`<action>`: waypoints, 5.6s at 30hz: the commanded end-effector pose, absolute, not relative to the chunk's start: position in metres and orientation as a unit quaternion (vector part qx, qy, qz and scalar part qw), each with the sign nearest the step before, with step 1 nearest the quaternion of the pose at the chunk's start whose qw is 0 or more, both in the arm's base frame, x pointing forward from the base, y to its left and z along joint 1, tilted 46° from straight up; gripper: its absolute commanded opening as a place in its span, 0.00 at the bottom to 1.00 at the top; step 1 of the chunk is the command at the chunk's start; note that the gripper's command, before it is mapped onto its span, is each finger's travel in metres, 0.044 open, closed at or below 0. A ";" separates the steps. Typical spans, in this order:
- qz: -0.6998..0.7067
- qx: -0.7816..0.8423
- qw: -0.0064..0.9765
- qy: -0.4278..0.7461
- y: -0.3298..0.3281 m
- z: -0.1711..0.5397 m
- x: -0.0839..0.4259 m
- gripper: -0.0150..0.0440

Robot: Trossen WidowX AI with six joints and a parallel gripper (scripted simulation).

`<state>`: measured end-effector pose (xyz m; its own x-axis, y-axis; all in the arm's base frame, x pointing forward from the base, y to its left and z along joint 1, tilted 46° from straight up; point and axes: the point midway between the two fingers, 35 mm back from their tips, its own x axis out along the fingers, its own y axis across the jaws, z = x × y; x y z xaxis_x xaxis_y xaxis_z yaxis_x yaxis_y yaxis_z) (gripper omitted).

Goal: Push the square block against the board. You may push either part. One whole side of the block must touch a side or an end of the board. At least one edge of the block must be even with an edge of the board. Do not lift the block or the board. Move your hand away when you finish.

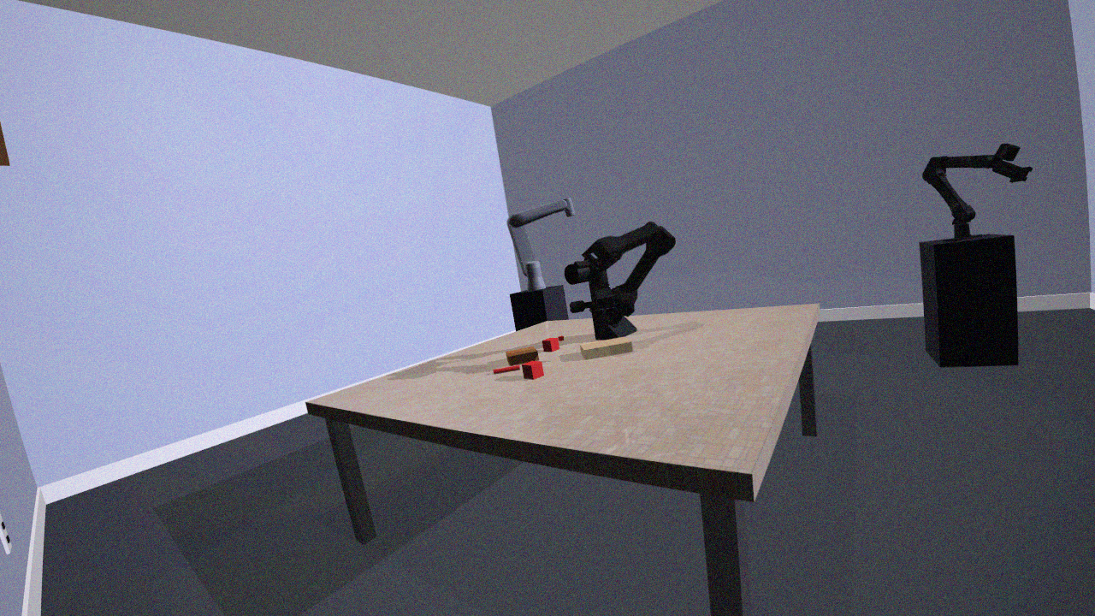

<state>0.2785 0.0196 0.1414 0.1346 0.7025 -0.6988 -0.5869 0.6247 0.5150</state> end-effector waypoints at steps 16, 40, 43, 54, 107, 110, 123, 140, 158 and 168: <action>0.429 0.057 0.752 0.498 0.029 0.156 0.303 0.25; 0.429 0.057 0.751 0.498 -0.002 0.195 0.304 0.25; 0.429 0.057 0.751 0.498 -0.002 0.195 0.304 0.25; 0.429 0.057 0.751 0.498 -0.002 0.195 0.304 0.25; 0.456 0.002 0.754 0.474 -0.165 -0.147 0.241 0.25; 0.455 0.002 0.754 0.474 -0.164 -0.146 0.242 0.25; 0.455 0.002 0.754 0.474 -0.160 -0.140 0.252 0.25; 0.455 0.002 0.754 0.474 -0.154 -0.131 0.264 0.25; 0.455 0.002 0.754 0.474 -0.147 -0.123 0.277 0.25; 0.455 0.002 0.754 0.473 -0.144 -0.118 0.284 0.25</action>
<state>0.2789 -0.1493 -0.1201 0.1397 0.6827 -0.7172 -0.6785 0.5935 0.4328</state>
